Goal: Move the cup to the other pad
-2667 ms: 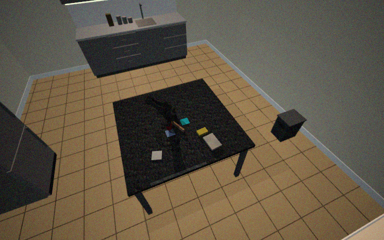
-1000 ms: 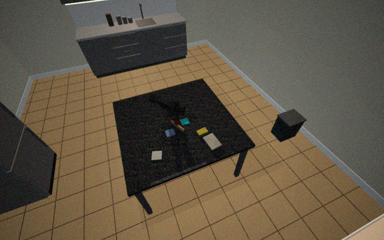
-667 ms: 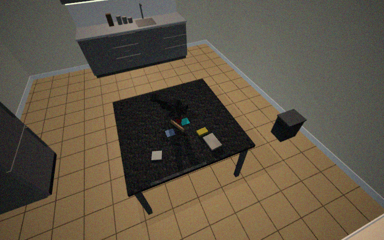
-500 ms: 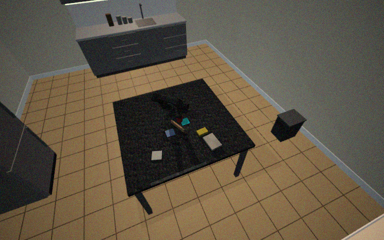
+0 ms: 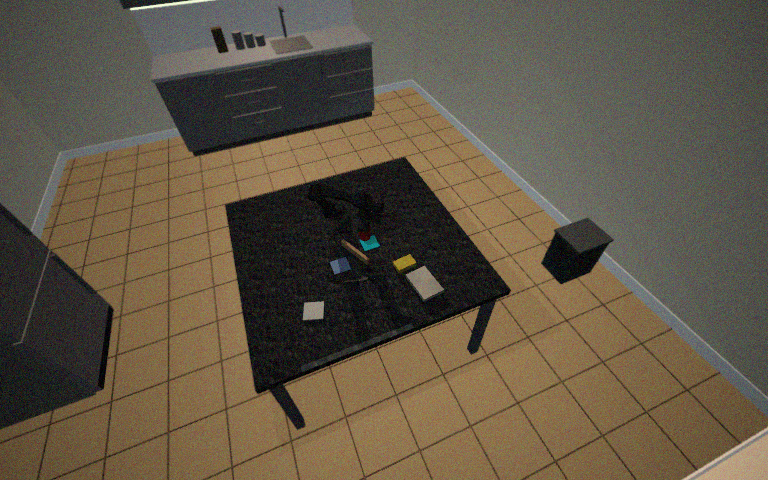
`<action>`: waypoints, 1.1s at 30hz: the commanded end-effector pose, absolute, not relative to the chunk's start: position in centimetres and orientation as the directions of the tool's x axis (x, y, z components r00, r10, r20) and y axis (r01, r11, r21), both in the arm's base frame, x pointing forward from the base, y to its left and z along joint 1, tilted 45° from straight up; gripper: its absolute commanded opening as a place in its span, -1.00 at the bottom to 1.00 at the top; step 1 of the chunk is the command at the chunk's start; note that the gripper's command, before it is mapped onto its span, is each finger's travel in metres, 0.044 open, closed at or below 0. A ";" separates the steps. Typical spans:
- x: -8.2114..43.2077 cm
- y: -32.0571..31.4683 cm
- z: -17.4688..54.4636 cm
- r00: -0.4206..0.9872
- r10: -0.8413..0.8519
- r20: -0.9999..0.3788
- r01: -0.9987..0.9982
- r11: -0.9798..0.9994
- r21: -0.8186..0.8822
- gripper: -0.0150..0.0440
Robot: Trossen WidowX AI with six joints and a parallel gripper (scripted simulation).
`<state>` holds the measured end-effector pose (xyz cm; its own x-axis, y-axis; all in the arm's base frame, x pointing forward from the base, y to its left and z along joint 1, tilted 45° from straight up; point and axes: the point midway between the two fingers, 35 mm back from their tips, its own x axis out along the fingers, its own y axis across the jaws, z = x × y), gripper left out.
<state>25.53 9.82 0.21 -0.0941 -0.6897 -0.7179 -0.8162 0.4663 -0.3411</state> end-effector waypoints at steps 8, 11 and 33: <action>24.6 12.0 -1.4 -0.091 -0.683 -0.725 -0.814 0.471 -0.341 -0.49; 24.6 11.9 -1.5 -0.091 -0.683 -0.725 -0.814 0.471 -0.341 -0.49; 24.5 10.0 -3.5 -0.090 -0.683 -0.725 -0.813 0.471 -0.342 -0.49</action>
<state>24.54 10.44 -3.23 -0.0933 -0.6776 -0.7295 -0.8100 0.4777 -0.3401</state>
